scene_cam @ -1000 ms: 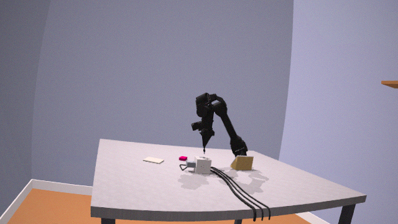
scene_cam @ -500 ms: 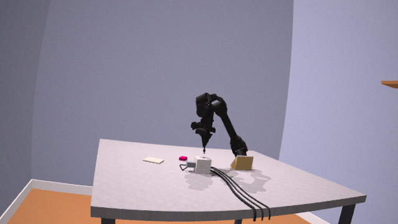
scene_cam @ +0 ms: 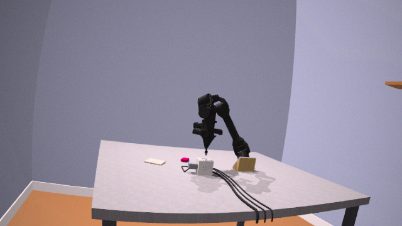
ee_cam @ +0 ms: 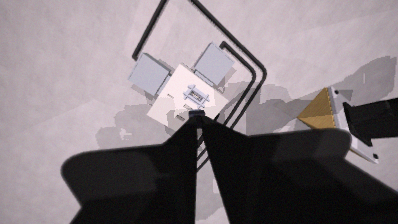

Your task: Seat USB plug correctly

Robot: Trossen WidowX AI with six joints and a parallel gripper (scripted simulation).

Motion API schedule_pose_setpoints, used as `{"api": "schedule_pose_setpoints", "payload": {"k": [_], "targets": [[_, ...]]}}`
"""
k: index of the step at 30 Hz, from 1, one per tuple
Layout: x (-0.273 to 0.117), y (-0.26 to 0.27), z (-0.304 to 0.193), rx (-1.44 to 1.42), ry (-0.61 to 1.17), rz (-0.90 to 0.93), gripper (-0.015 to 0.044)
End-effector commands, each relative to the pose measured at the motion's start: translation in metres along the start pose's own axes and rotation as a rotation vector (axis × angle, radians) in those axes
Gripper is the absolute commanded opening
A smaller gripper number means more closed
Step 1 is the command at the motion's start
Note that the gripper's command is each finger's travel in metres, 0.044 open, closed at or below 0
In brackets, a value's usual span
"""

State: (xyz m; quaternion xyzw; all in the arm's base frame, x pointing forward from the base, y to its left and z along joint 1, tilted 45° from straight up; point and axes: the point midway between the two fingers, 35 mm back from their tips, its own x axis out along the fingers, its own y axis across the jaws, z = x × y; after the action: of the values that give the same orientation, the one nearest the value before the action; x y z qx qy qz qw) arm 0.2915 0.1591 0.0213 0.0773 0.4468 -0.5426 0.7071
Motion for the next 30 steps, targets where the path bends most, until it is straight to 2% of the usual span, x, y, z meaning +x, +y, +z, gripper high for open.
{"api": "schedule_pose_setpoints", "payload": {"k": [1,24,30], "targets": [[0.0002,-0.0002,-0.0002,0.112,0.0,-0.001,0.0],[0.0002,-0.0002,-0.0002,0.709,0.0,-0.001,0.0],[0.0002,-0.0002,-0.0002,0.727,0.0,-0.001,0.0]]}}
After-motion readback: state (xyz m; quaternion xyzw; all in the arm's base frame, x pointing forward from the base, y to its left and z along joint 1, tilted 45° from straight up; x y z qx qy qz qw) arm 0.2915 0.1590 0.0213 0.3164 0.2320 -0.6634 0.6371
